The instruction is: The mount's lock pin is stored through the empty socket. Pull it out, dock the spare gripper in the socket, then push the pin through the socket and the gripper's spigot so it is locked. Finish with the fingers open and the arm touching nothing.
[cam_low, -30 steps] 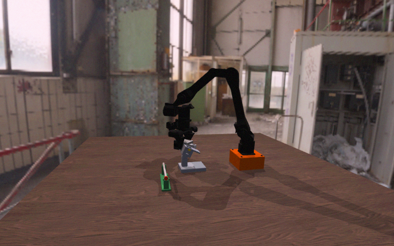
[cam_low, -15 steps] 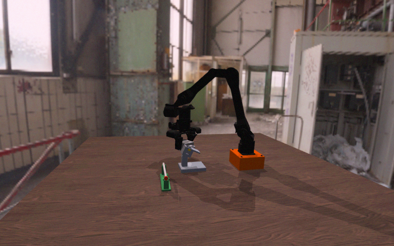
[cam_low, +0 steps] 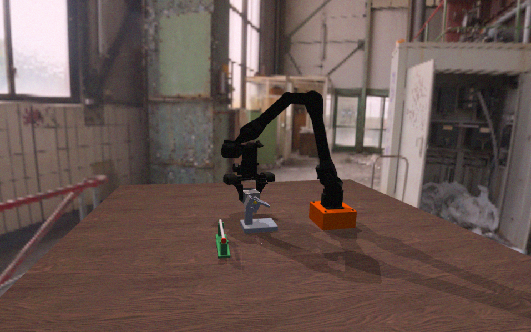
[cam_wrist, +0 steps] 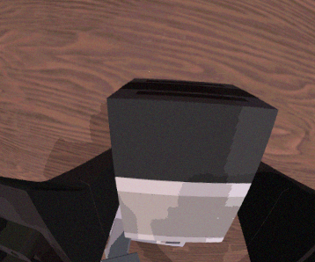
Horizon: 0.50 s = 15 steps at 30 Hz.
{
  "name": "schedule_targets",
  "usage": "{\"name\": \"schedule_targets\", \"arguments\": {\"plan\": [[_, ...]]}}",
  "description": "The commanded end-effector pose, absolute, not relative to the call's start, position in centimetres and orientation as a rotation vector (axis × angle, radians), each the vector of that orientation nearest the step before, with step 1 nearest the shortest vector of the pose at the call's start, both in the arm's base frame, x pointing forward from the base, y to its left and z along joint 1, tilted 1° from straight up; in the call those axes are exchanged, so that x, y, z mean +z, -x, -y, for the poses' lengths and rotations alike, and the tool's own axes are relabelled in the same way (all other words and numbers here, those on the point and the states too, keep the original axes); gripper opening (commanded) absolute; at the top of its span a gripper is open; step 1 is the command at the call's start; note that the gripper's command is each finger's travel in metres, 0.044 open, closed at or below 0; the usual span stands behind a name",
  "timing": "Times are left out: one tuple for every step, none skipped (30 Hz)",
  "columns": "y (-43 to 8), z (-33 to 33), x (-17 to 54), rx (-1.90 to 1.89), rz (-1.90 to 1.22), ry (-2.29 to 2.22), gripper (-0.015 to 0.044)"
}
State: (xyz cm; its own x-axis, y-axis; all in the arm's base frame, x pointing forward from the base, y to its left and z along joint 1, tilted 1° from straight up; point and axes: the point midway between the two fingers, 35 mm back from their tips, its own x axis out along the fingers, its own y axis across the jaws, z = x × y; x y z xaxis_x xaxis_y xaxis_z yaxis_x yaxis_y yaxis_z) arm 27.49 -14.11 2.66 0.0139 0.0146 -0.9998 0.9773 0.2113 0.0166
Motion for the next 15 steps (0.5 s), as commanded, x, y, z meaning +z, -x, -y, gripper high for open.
{"name": "schedule_targets", "arguments": {"plan": [[-27.46, 14.11, 2.82, -1.101, -1.258, -1.137, 0.0], [-27.44, 14.11, 2.83, -1.119, -1.247, -1.155, 0.0], [-27.42, 14.1, 2.83, -1.137, -1.236, -1.174, 0.0], [-27.39, 14.09, 2.84, -1.156, -1.225, -1.192, 0.0], [-27.37, 14.09, 2.84, -1.174, -1.214, -1.211, 0.0], [-27.35, 14.08, 2.84, -1.192, -1.203, -1.229, 0.0], [-27.33, 14.07, 2.85, -1.21, -1.191, -1.248, 0.0], [-27.31, 14.07, 2.85, -1.229, -1.179, -1.266, 0.0], [-27.29, 14.06, 2.86, -1.247, -1.167, -1.284, 0.0], [-27.26, 14.06, 2.86, -1.265, -1.155, -1.302, 0.0], [-27.24, 14.06, 2.86, -1.284, -1.143, -1.32, 0.0], [-27.22, 14.06, 2.87, -1.302, -1.13, -1.338, 0.0], [-27.19, 14.06, 2.87, -1.32, -1.117, -1.356, 0.0], [-27.17, 14.05, 2.88, -1.338, -1.104, -1.374, 0.0], [-27.15, 14.04, 2.88, -1.356, -1.091, -1.392, 0.0]]}}
